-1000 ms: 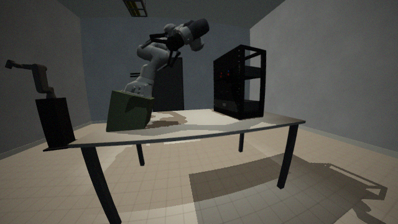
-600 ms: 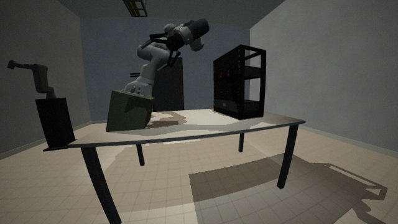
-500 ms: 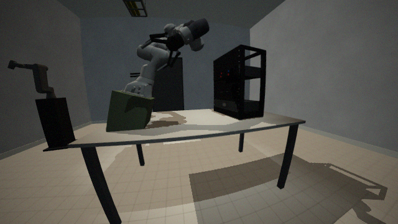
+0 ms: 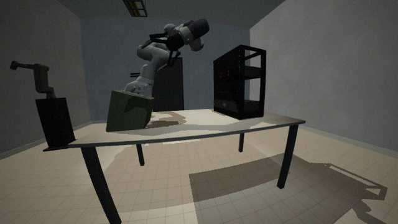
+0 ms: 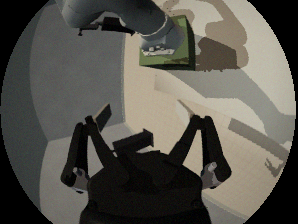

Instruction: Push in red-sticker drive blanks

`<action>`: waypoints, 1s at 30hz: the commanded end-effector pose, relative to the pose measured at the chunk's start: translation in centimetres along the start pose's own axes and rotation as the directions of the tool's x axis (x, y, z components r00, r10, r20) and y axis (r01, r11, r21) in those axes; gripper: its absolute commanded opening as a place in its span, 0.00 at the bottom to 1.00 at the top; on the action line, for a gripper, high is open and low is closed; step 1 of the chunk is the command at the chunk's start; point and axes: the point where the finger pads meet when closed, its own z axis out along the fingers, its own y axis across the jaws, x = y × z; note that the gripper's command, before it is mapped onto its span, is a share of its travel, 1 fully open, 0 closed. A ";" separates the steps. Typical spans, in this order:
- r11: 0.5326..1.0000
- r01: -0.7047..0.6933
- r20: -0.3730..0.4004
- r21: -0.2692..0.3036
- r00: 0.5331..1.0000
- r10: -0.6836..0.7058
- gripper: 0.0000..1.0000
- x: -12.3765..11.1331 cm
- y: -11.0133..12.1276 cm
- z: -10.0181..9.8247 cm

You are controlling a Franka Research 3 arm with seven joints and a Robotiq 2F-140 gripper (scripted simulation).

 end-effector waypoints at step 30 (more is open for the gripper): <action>1.000 0.007 -0.004 -0.005 1.000 -0.007 1.00 0.0 0.2 0.1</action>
